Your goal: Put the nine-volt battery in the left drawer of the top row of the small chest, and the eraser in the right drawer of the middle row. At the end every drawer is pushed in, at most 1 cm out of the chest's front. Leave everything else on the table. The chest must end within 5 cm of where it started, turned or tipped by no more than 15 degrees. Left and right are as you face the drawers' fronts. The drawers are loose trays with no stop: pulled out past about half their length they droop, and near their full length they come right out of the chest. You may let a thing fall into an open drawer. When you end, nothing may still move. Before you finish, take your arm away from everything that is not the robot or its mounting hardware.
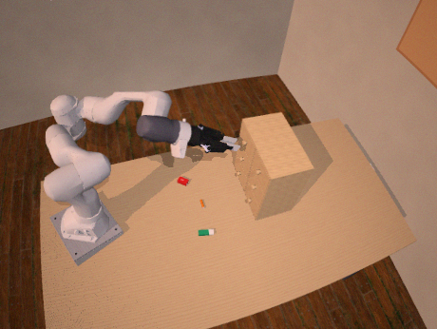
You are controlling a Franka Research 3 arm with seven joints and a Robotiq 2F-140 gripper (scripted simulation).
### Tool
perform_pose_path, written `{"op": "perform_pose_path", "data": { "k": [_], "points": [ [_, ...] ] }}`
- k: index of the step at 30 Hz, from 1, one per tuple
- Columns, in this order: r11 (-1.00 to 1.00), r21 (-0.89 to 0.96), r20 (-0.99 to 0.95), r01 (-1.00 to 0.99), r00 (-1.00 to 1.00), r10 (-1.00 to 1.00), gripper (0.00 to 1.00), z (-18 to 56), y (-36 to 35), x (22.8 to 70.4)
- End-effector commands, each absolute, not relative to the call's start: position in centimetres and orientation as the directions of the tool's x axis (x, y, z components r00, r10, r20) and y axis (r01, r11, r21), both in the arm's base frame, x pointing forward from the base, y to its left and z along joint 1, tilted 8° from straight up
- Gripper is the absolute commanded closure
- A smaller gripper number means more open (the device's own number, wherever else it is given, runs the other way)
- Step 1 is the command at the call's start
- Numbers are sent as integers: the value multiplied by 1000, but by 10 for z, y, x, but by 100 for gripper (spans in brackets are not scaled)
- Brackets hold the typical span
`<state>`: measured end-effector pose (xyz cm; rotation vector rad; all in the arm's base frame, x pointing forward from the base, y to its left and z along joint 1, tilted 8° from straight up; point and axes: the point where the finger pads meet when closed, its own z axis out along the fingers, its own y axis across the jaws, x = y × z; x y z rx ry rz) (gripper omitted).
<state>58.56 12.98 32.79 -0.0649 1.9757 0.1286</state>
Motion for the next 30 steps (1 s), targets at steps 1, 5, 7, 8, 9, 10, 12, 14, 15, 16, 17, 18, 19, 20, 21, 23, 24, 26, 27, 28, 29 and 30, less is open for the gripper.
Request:
{"op": "perform_pose_path", "data": {
  "k": [1, 5, 7, 8, 9, 10, 12, 14, 15, 16, 17, 18, 19, 20, 21, 23, 24, 26, 27, 28, 29, 30],
  "points": [
    [993, 57, -918, -108, -396, 9, 80, 328, 130, 586],
    [993, 57, -918, -108, -396, 9, 80, 328, 130, 586],
    [993, 57, -918, -108, -396, 9, 80, 328, 130, 586],
    [993, 57, -918, -108, -396, 9, 80, 328, 130, 586],
    [993, 57, -918, -108, -396, 9, 80, 328, 130, 586],
    [993, 57, -918, -108, -396, 9, 80, 328, 130, 586],
    [993, 57, -918, -108, -396, 9, 80, 328, 130, 586],
    [993, 57, -918, -108, -396, 9, 80, 328, 130, 587],
    [993, 57, -918, -108, -396, 9, 80, 328, 130, 587],
    [993, 57, -918, -108, -396, 9, 80, 328, 130, 588],
    [993, 57, -918, -108, -396, 9, 80, 328, 131, 589],
    [993, 57, -918, -108, -396, 9, 80, 329, 131, 590],
    [993, 57, -918, -108, -396, 9, 80, 329, 131, 591],
    [993, 57, -918, -108, -396, 9, 80, 329, 131, 592],
    [993, 57, -918, -108, -396, 9, 80, 329, 131, 593],
    [993, 57, -918, -108, -396, 9, 80, 329, 131, 595],
    [993, 57, -918, -108, -396, 9, 80, 329, 131, 595],
    [993, 57, -918, -108, -396, 9, 80, 330, 131, 598],
    [993, 57, -918, -108, -396, 9, 80, 330, 132, 600],
    [993, 57, -918, -108, -396, 9, 80, 330, 132, 601],
    [993, 57, -918, -108, -396, 9, 80, 330, 132, 603],
    [993, 57, -918, -108, -396, 9, 80, 330, 132, 605]
  ]
}}
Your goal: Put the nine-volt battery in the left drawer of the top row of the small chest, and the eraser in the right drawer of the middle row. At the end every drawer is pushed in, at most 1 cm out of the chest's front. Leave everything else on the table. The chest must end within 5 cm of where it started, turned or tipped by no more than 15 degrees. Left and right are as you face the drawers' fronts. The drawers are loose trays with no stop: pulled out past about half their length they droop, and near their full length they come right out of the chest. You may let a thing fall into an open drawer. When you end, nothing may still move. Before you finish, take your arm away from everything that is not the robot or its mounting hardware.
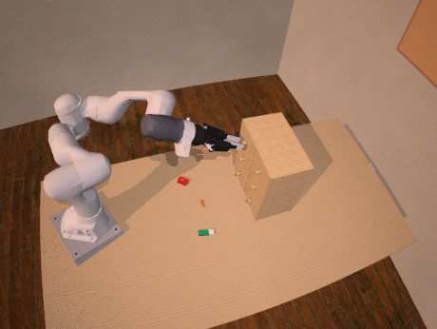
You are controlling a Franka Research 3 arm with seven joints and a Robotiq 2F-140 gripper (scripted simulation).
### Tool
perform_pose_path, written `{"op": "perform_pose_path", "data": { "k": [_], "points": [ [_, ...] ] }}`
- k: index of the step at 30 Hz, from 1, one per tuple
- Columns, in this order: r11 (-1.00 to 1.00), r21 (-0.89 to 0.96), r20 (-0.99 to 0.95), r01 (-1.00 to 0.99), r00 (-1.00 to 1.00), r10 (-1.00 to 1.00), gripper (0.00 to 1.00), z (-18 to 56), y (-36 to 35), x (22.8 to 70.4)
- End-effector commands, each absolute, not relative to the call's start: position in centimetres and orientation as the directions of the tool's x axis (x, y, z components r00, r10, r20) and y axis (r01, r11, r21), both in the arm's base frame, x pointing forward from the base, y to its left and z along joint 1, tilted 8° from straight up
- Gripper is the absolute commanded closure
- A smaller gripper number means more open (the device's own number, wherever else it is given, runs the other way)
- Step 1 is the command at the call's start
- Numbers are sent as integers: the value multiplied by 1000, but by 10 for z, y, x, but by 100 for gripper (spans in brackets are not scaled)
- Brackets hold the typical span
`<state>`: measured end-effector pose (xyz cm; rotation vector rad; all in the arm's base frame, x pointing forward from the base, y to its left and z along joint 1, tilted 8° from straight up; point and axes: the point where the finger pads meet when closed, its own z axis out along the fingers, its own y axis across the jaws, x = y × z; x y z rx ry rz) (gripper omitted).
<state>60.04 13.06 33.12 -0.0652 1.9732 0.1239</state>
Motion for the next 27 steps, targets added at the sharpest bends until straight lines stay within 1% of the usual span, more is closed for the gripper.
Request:
{"op": "perform_pose_path", "data": {
  "k": [1, 9, 27],
  "points": [
    [993, 57, -918, -108, -396, 9, 80, 331, 132, 607],
    [993, 57, -918, -108, -396, 9, 80, 332, 134, 618],
    [993, 57, -918, -108, -396, 9, 80, 332, 134, 621]
  ]
}}
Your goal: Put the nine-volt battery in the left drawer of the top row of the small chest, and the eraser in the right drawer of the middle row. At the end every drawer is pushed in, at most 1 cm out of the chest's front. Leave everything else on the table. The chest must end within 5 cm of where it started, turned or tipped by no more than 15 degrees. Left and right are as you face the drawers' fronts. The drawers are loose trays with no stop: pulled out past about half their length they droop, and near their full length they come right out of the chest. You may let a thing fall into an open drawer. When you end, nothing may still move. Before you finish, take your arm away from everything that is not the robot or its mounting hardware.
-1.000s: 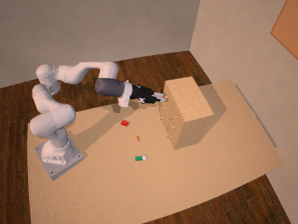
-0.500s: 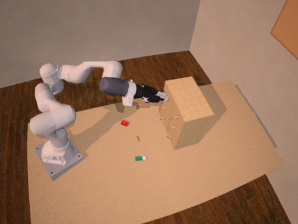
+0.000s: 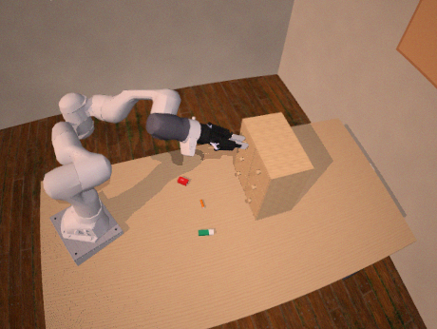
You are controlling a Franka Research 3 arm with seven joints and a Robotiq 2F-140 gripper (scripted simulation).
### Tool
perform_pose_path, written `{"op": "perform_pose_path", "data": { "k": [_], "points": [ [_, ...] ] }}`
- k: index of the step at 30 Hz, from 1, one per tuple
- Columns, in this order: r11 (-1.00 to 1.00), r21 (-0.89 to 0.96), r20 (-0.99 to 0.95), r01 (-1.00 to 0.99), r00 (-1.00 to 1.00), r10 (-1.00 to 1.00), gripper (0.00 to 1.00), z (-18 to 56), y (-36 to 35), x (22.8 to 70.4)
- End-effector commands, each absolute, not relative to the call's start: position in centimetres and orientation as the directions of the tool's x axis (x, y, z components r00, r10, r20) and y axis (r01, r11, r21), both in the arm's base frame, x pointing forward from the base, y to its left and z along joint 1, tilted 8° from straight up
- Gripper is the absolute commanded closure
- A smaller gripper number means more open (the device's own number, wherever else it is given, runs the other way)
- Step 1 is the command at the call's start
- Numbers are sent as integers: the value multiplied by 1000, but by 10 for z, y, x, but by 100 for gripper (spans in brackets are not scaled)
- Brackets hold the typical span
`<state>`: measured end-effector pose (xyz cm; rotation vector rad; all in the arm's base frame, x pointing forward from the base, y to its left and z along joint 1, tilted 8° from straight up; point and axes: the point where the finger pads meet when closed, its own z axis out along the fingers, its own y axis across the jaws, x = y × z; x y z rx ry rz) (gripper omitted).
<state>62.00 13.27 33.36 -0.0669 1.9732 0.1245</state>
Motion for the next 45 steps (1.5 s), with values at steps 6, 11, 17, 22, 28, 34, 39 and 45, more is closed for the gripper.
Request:
{"op": "perform_pose_path", "data": {
  "k": [6, 11, 17, 22, 28, 34, 39, 45],
  "points": [
    [993, 57, -918, -108, -396, 9, 80, 332, 134, 621],
    [993, 57, -918, -108, -396, 9, 80, 332, 134, 621],
    [993, 57, -918, -108, -396, 9, 92, 332, 134, 621],
    [993, 57, -918, -108, -396, 9, 92, 332, 134, 621],
    [993, 57, -918, -108, -396, 9, 92, 332, 134, 621],
    [993, 57, -918, -108, -396, 9, 92, 332, 134, 621],
    [993, 57, -918, -108, -396, 9, 92, 332, 134, 621],
    [993, 57, -918, -108, -396, 9, 92, 332, 134, 620]
  ]
}}
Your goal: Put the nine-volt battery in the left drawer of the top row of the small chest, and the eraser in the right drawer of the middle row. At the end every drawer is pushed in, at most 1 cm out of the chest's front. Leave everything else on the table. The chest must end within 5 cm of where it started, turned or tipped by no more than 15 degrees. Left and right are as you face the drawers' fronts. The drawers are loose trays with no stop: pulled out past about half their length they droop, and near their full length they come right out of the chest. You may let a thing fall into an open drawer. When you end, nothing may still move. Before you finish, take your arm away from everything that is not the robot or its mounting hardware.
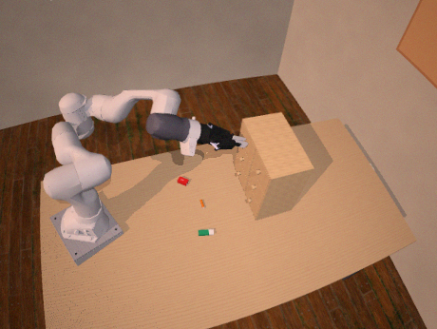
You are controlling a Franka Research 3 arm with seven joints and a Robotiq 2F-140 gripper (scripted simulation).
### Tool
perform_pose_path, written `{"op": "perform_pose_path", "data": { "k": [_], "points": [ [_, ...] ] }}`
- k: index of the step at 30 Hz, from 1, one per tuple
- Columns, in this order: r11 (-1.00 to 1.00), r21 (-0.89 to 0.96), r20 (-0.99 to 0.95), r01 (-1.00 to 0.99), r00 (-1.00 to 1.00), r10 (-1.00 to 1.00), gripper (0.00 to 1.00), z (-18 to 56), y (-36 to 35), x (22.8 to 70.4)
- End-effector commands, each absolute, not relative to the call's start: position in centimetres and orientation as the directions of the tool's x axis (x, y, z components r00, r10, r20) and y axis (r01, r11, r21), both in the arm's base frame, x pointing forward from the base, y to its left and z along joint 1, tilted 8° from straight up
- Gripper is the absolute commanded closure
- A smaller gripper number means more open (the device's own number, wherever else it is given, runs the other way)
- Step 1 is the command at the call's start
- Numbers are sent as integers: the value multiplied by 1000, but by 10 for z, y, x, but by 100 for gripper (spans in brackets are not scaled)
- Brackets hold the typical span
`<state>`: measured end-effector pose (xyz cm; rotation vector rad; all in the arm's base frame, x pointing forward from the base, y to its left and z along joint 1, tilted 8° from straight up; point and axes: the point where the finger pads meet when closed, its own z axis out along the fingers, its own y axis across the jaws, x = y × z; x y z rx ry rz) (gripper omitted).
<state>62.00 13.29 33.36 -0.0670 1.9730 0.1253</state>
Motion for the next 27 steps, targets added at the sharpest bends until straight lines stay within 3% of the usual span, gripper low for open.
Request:
{"op": "perform_pose_path", "data": {
  "k": [1, 27],
  "points": [
    [993, 57, -918, -108, -396, 9, 92, 332, 134, 619],
    [993, 57, -918, -108, -396, 9, 92, 330, 132, 599]
  ]
}}
